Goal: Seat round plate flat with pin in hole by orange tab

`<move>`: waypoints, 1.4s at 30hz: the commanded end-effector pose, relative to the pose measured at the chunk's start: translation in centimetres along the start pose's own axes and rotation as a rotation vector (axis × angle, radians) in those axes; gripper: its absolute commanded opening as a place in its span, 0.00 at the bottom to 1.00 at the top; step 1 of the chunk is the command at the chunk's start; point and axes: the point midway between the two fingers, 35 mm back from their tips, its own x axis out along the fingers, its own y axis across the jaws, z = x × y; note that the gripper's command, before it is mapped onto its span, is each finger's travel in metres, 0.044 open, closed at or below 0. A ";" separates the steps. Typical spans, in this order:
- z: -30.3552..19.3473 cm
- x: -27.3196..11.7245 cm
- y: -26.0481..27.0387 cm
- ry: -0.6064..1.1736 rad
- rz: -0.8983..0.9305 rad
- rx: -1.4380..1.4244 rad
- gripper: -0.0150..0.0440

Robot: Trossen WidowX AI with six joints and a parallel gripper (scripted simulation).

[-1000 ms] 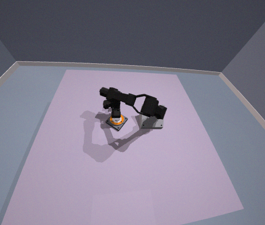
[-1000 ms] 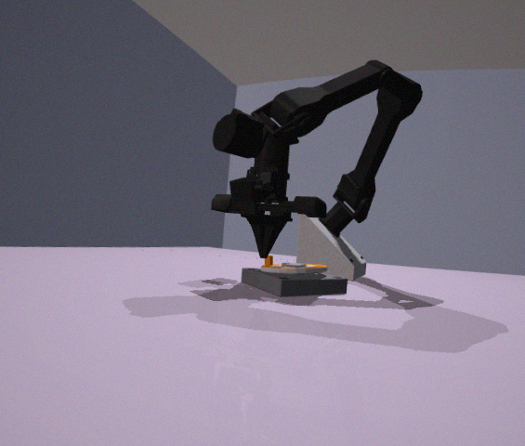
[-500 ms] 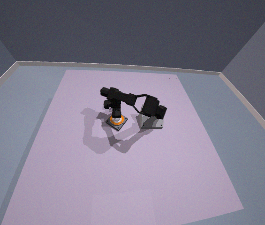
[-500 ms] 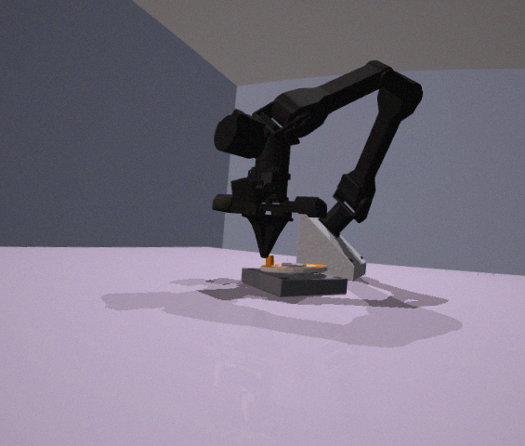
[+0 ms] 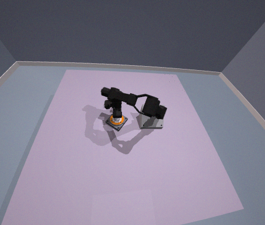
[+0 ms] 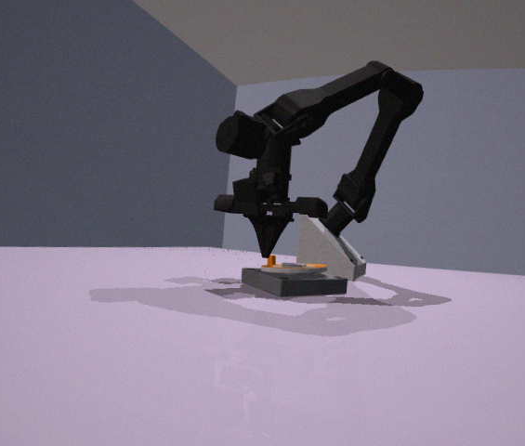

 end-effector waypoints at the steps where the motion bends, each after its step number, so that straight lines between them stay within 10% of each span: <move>1: -0.9 0.3 0.0 0.017 0.001 0.008 0.25; 42: -3.2 0.2 1.1 0.018 0.001 0.009 0.25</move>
